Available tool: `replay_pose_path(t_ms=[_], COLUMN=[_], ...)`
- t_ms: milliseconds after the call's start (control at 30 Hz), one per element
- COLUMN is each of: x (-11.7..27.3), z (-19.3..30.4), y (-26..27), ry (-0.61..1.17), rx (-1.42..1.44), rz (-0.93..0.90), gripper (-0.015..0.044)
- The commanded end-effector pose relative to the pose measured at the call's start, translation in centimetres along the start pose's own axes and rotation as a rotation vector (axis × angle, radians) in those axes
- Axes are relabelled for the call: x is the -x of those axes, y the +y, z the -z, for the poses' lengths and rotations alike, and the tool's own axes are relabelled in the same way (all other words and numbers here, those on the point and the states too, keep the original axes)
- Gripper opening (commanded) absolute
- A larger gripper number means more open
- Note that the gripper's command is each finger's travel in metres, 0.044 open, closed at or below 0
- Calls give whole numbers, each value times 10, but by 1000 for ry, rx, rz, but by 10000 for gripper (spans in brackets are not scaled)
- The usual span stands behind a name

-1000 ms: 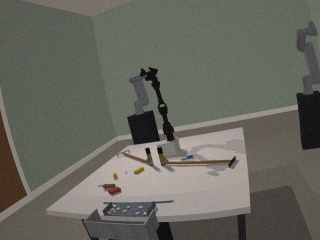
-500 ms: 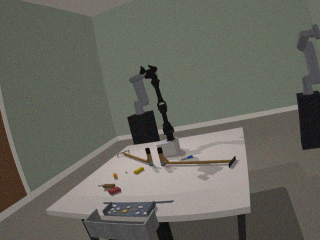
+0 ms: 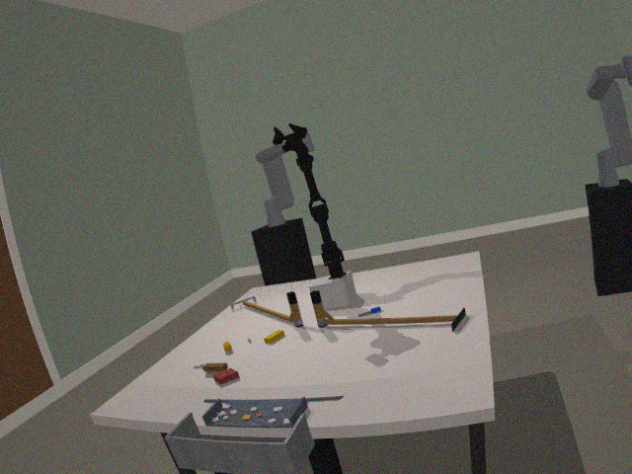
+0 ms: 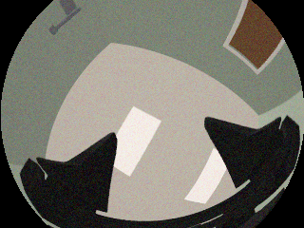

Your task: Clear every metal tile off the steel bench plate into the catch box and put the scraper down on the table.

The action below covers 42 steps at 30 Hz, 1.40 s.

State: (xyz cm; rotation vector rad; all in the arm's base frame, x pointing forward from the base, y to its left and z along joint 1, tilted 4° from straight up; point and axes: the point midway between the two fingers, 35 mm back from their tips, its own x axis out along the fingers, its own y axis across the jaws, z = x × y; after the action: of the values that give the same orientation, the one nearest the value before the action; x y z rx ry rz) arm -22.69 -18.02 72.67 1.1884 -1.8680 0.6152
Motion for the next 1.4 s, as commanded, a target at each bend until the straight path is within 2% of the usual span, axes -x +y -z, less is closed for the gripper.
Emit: replay_pose_path(t_ms=[0,667,1367], x=[5,54,153], z=[28,128,216], y=[-24,-107,-169], ry=[95,482,926], rx=[41,172,263], rz=[51,222,325], gripper=[440,440,440])
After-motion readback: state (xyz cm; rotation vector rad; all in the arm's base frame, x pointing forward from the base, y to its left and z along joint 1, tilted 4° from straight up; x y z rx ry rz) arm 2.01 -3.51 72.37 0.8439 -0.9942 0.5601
